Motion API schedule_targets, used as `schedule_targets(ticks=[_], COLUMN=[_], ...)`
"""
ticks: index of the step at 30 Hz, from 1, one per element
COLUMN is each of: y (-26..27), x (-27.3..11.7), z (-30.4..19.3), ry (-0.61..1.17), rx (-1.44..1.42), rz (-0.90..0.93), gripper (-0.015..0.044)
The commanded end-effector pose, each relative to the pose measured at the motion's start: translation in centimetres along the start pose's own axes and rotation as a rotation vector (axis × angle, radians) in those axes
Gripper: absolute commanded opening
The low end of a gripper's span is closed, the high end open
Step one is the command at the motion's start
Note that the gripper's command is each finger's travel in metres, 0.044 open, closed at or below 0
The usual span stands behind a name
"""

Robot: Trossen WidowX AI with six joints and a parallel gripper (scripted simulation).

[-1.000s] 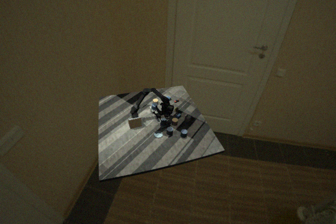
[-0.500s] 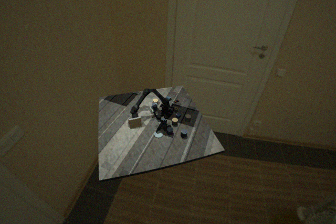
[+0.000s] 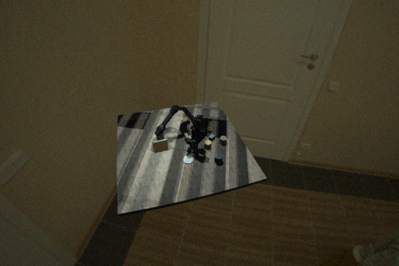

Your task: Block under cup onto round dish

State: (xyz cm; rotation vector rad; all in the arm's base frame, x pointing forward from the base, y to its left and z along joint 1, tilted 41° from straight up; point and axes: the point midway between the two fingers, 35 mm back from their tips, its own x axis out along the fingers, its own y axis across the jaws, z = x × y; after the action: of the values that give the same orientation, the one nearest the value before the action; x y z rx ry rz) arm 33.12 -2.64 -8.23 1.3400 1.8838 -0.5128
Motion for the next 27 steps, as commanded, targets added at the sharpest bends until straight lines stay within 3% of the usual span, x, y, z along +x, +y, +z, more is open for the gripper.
schedule_targets(ticks=[1, 11, 14, 22, 27], y=[-0.1, -0.2, -0.2, -0.2, -0.1], x=[0.7, 2.0, 2.0, 2.0, 1.8], z=[-0.1, -0.2, -0.2, -0.2, -0.1], ry=[0.005, 0.007, 0.007, 0.007, 0.007], rx=[0.005, 0.005, 0.005, 0.005, 0.005], rz=[0.000, 0.001, 0.001, 0.001, 0.001], gripper=[0.0440, 0.0440, 0.0361, 0.0308, 0.0177])
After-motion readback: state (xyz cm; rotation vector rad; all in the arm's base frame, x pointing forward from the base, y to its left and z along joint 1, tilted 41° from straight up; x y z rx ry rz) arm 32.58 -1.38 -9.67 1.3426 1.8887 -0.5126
